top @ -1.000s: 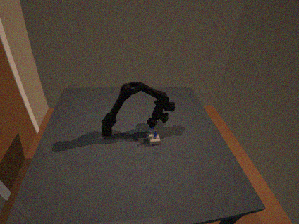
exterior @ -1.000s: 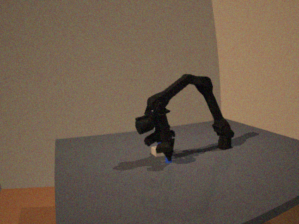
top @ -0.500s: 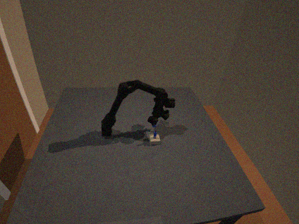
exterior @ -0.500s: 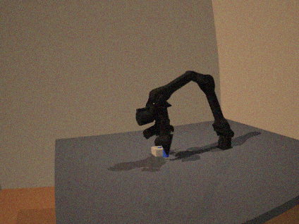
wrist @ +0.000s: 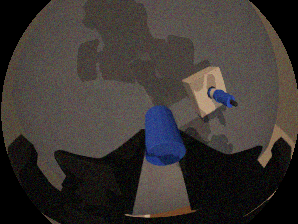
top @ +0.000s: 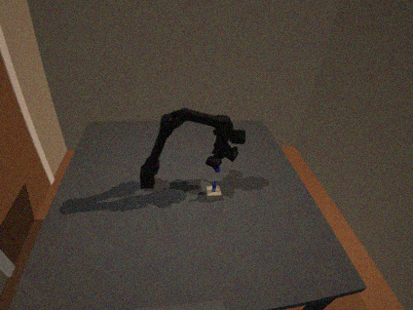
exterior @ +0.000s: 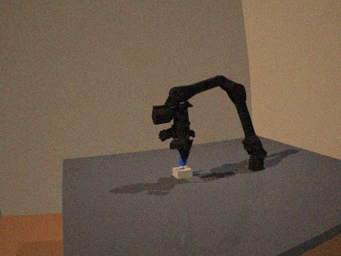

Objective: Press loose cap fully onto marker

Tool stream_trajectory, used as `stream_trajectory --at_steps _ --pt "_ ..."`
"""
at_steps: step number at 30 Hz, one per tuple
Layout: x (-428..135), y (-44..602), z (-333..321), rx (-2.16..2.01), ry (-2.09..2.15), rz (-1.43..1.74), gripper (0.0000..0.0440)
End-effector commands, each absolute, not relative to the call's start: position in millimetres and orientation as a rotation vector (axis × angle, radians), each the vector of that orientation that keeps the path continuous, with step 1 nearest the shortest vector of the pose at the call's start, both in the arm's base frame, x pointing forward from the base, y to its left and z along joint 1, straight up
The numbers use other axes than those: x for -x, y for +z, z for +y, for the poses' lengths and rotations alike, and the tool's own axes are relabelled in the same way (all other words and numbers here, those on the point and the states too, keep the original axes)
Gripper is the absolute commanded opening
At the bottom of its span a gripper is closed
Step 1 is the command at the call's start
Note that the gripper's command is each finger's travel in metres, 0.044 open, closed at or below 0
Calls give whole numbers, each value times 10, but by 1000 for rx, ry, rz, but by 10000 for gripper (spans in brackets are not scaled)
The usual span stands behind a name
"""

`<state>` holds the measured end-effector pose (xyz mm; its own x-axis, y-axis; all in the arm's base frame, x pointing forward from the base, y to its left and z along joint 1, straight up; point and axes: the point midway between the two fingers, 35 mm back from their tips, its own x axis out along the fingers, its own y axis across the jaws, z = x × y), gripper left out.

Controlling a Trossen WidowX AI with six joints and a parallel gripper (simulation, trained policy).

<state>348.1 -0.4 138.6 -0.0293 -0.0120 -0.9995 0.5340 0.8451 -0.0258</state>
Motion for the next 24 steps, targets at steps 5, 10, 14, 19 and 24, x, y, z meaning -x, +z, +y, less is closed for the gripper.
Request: stream_trajectory --at_steps 5,10,14,19,24 --pt "-3419 1630 -284 -480 -488 1537 38" --pt "-3344 1702 -496 -514 -524 1539 30" --pt "-3279 1736 -667 -543 -555 1541 22" --pt "-3214 1754 -837 -580 -588 1542 12" --pt "-3194 1708 -898 -607 -605 1551 2"
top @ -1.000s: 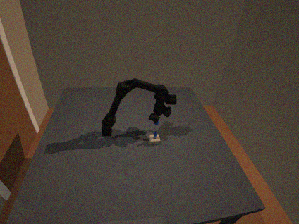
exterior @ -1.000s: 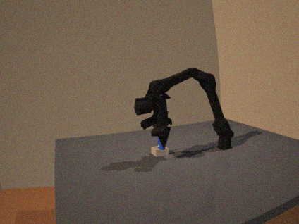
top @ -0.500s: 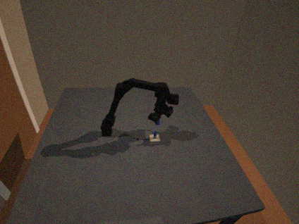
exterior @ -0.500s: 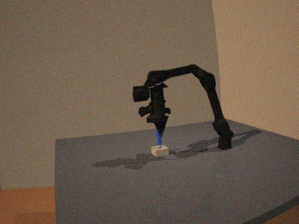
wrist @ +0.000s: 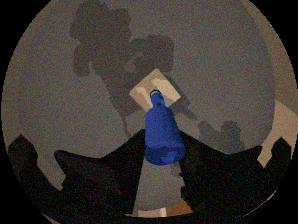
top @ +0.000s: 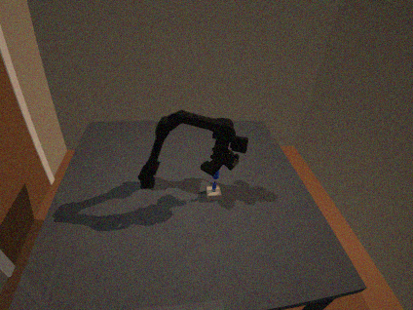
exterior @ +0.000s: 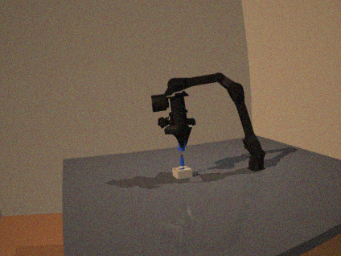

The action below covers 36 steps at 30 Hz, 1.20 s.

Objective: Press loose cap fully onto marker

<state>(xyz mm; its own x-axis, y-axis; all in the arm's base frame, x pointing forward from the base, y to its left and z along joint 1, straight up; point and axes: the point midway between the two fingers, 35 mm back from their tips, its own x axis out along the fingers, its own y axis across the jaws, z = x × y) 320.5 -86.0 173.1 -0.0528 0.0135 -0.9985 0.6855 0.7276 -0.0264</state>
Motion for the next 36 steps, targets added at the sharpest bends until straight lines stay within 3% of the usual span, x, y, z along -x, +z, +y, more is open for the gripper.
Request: stream_trajectory --at_steps 1,33,36 --pt "-3193 1689 -902 -611 -607 1555 1" --pt "-3186 1008 -891 -621 -594 1623 2" --pt "-3168 945 -900 -611 -596 1634 81"
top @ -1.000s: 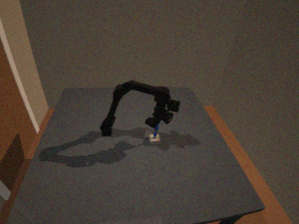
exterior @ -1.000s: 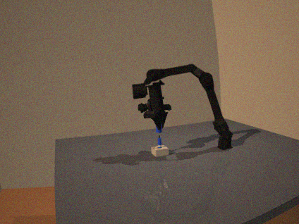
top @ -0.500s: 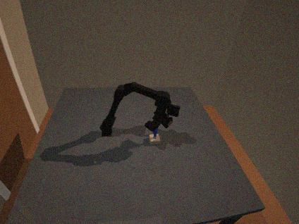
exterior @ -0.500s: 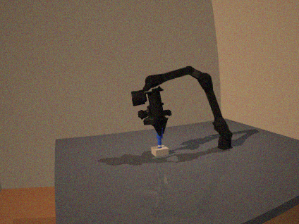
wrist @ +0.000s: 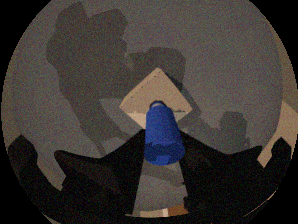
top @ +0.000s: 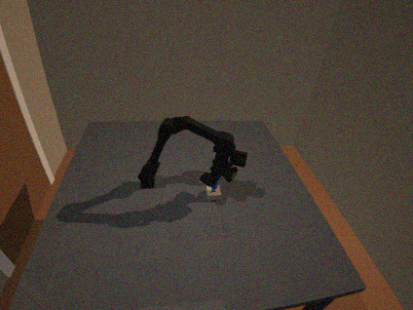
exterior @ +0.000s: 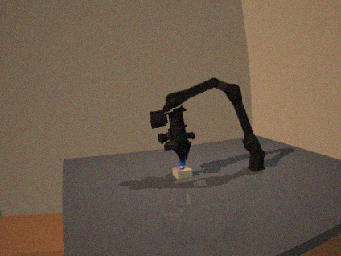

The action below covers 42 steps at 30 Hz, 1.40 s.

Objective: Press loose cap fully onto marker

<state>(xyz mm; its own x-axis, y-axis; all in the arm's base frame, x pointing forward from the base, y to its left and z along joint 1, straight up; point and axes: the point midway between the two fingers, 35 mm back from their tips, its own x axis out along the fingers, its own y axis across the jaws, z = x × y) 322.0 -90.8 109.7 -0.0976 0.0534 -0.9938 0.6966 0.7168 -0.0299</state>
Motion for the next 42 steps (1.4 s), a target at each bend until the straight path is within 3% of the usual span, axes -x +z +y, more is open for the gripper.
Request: stream_trajectory --at_steps 1,14,25,42 --pt "-3161 925 -902 -608 -597 1638 107" --pt "-3054 893 -866 -608 -590 1676 183" --pt "-2970 976 -834 -607 -575 1657 440" --pt "-3125 1492 -895 -620 -558 1467 440"
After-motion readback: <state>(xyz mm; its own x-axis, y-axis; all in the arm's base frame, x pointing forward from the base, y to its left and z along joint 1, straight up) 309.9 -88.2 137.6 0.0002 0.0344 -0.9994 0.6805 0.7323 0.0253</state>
